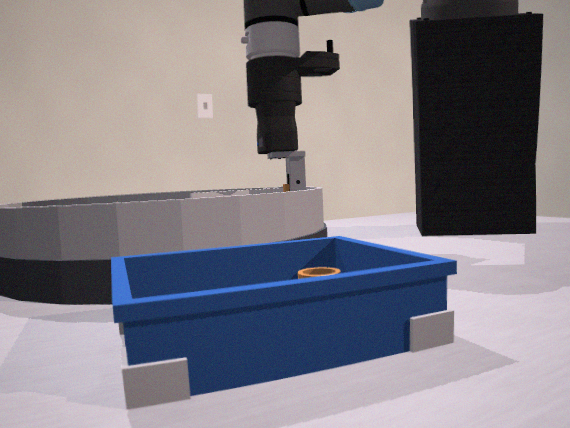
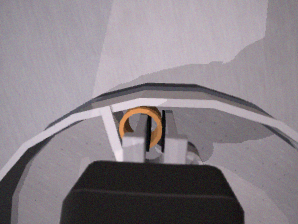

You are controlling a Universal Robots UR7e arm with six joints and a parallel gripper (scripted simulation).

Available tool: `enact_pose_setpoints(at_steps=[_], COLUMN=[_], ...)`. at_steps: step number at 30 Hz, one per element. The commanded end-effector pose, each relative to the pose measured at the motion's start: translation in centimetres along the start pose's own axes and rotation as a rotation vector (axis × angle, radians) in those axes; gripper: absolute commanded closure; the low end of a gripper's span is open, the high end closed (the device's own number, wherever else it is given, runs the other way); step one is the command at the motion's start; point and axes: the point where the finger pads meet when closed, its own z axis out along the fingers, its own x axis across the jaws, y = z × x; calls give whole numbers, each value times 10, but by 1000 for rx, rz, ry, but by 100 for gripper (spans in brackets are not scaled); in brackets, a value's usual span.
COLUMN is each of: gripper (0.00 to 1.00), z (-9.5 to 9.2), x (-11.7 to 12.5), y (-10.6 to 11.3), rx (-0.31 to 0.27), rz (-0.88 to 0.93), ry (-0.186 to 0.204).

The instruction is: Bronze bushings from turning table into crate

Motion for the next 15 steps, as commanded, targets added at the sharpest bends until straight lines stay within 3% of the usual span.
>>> enact_pose_setpoints(at_steps=[1, 15], gripper=[100, 100], z=[-5, -8], x=[0, 0], y=[0, 0], rx=[-1, -1], rz=[0, 0], ry=[0, 0])
